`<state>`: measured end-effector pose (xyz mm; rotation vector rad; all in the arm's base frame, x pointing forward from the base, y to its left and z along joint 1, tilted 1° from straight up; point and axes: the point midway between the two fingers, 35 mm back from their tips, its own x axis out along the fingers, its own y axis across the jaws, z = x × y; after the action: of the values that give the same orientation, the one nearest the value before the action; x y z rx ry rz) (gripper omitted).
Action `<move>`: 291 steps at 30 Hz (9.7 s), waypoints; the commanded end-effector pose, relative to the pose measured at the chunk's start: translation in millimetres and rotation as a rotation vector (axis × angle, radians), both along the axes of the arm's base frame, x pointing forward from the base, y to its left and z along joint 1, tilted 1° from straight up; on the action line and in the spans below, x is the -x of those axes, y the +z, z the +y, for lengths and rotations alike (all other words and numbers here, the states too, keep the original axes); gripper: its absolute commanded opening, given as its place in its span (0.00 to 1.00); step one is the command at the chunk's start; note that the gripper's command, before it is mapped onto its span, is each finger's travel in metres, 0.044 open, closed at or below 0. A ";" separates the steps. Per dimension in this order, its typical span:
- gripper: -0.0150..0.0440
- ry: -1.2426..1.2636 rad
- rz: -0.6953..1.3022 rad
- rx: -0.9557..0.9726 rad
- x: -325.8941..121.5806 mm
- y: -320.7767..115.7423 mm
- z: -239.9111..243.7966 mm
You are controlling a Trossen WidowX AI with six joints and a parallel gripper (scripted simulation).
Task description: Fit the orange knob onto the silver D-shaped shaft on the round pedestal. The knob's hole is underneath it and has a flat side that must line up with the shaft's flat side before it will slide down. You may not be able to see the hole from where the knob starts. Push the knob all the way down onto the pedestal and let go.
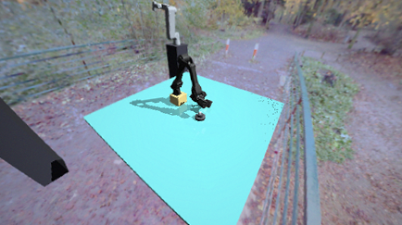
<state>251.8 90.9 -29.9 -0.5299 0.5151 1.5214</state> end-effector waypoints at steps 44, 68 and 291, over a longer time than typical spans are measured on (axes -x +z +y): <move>1.00 -0.001 0.001 0.000 0.2 0.0 -4.2; 1.00 0.003 -0.011 0.895 0.9 99.6 -7.0; 0.25 -1.808 1.226 -0.773 6.5 210.1 5.6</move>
<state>245.8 95.8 178.3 1.3130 0.8462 -0.0682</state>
